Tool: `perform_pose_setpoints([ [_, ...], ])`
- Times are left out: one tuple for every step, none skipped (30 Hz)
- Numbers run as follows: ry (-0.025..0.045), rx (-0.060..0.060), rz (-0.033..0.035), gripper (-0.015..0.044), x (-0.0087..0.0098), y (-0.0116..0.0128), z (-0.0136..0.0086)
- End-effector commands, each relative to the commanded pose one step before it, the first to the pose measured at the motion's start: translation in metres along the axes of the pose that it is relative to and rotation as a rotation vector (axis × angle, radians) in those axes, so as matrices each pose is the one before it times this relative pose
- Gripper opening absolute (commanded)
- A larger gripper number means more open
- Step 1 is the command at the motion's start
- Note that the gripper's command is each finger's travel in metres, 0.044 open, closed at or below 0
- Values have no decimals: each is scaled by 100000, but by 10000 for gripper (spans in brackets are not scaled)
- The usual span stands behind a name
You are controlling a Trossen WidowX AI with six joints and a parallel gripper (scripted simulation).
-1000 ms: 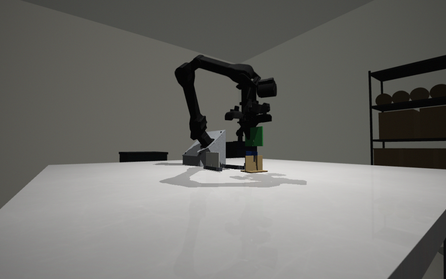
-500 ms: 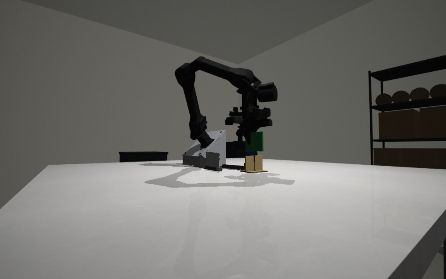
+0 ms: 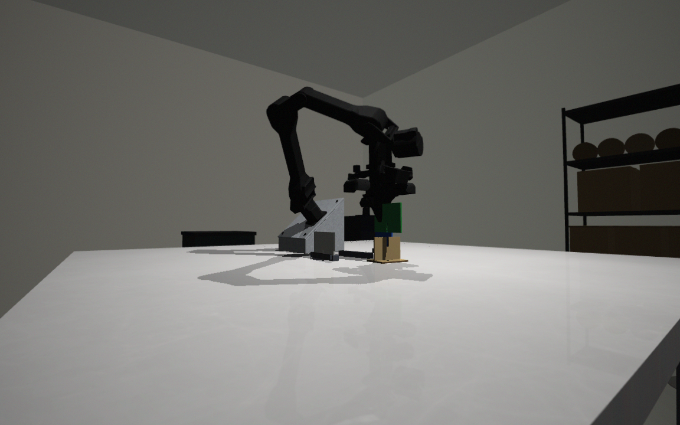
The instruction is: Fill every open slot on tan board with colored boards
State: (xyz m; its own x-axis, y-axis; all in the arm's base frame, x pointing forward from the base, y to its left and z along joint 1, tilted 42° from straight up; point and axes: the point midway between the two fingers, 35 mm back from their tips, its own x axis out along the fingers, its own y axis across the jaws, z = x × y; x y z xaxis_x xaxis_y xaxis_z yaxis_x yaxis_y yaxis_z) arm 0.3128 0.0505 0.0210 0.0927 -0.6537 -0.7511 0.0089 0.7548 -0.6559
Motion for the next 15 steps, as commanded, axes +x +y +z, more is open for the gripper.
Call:
perform_pose_setpoints([
  [203,-727,-582,0,345,12,-117],
  [-1,0,-2,0,45,0,0],
  [-1,0,-2,0,45,0,0],
  [-1,0,-2,0,45,0,0],
  [0,0,-2,0,45,0,0],
  [0,0,-2,0,45,0,0],
  [0,0,-2,0,45,0,0],
  [0,0,-2,0,45,0,0],
  [0,0,-2,0,45,0,0],
  [0,0,-2,0,45,0,0],
  [0,0,-2,0,46,0,0],
  [0,0,-2,0,46,0,0],
  [0,0,-2,0,46,0,0],
  [0,0,-2,0,46,0,0],
  [0,0,-2,0,46,0,0],
])
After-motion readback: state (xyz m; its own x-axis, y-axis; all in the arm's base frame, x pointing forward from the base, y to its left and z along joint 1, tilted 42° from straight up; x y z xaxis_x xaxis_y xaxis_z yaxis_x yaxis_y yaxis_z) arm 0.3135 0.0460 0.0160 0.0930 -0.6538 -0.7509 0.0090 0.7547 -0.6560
